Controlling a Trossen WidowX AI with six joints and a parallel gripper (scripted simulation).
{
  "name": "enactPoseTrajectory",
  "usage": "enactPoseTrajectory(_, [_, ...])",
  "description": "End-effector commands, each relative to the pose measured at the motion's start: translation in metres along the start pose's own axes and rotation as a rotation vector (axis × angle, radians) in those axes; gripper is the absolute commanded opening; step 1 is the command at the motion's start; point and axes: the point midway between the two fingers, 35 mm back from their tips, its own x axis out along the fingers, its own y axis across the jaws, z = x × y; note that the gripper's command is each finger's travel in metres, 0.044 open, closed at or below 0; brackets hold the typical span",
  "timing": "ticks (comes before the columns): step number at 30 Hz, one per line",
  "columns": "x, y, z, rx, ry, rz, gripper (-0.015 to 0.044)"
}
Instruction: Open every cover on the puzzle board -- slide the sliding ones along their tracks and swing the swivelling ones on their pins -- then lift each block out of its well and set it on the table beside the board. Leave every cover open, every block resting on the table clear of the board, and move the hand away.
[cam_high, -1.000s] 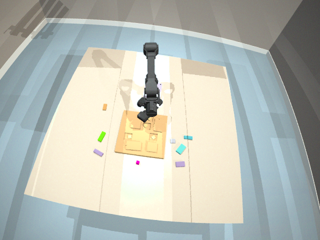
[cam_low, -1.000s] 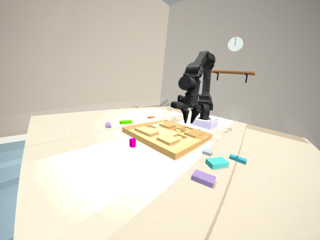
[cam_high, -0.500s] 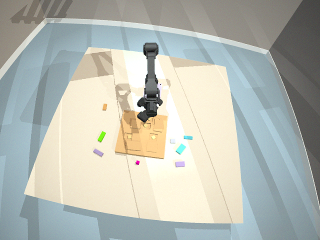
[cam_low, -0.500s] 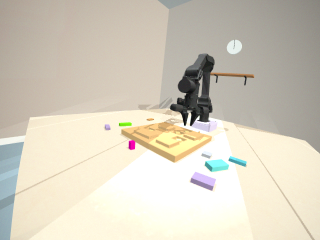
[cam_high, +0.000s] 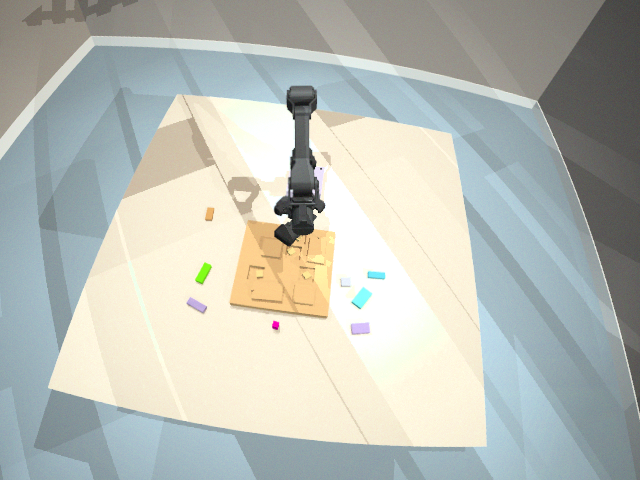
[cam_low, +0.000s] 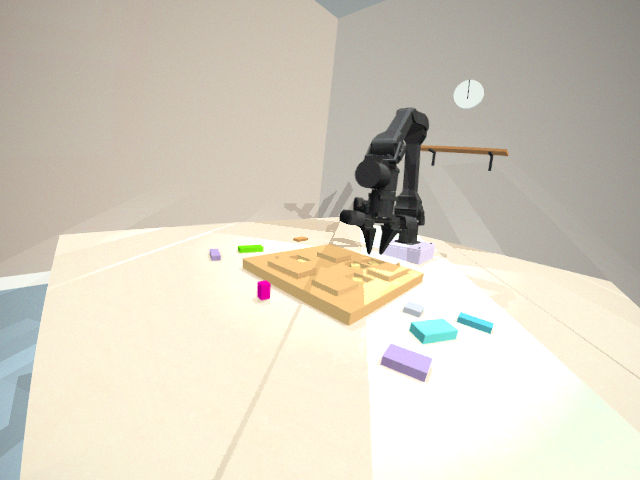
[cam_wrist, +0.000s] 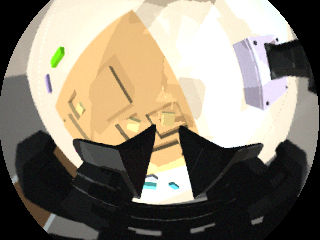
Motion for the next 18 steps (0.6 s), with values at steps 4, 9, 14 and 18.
enactPoseTrajectory(4, [0.009,-0.001,0.001,-0.005,-0.007,-0.007,0.0144])
enactPoseTrajectory(9, [0.014,-0.001,0.001,-0.005,-0.008,-0.007,0.0144])
enactPoseTrajectory(14, [0.018,-0.001,0.002,-0.005,-0.008,-0.007,0.0144])
enactPoseTrajectory(18, [0.018,-0.001,0.002,-0.005,-0.008,-0.007,0.0144])
